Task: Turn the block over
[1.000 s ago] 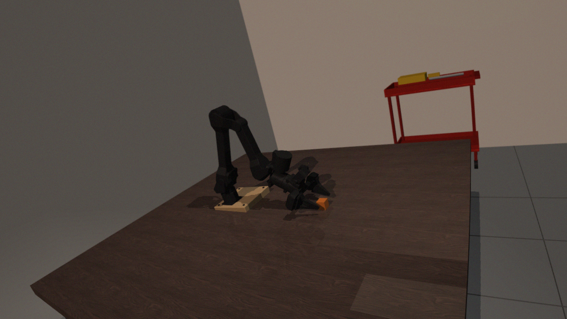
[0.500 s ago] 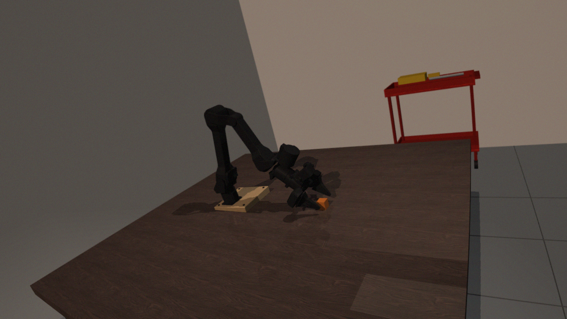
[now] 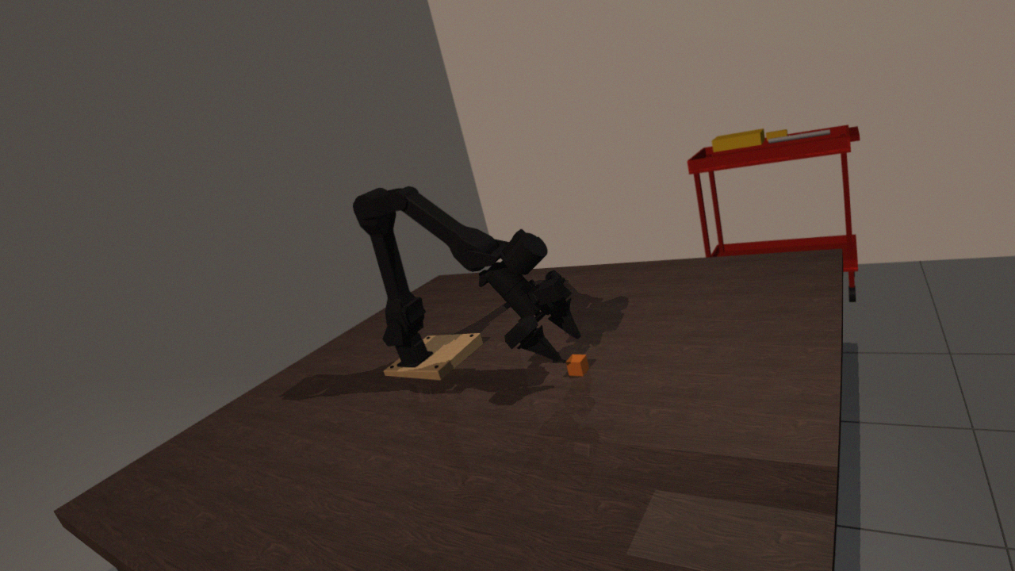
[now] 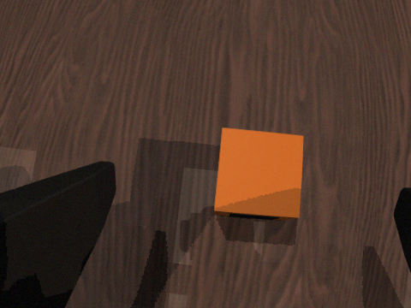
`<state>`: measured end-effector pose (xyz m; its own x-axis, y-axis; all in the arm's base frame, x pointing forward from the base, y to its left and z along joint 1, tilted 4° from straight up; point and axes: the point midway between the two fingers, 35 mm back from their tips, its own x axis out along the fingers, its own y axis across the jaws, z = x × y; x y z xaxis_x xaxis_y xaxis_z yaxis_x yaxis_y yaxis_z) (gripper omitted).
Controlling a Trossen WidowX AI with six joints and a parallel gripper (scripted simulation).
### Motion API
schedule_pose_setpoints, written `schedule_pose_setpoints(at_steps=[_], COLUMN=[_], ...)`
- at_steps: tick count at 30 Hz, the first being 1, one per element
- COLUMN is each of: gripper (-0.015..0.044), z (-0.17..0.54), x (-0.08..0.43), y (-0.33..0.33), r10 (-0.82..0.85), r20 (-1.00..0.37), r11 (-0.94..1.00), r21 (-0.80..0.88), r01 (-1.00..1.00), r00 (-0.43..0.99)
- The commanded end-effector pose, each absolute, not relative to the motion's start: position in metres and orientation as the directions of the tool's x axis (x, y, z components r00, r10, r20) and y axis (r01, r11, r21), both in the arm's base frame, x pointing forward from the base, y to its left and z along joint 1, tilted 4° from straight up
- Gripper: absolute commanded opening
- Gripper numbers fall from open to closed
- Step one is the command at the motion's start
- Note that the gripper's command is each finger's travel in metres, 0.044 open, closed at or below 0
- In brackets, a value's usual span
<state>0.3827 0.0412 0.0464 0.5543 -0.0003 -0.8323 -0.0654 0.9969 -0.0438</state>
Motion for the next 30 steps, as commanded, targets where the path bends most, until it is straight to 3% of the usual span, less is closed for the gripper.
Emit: schedule_pose_setpoints(at_steps=[1, 9, 26, 30], gripper=[0.0440, 0.0440, 0.0440, 0.0440], z=[0.081, 0.082, 0.099, 0.099], x=[0.372, 0.374, 0.411, 0.412], y=[0.040, 0.041, 0.043, 0.043], r10=[-0.004, -0.005, -0.036, -0.037], r20=[-0.881, -0.890, -0.999, -0.999], r11=[0.998, 0.998, 0.998, 0.998], r21=[-0.036, -0.036, -0.036, -0.036], r01=[-0.059, -0.059, -0.059, -0.059], r00=[0.473, 0.456, -0.004, -0.022])
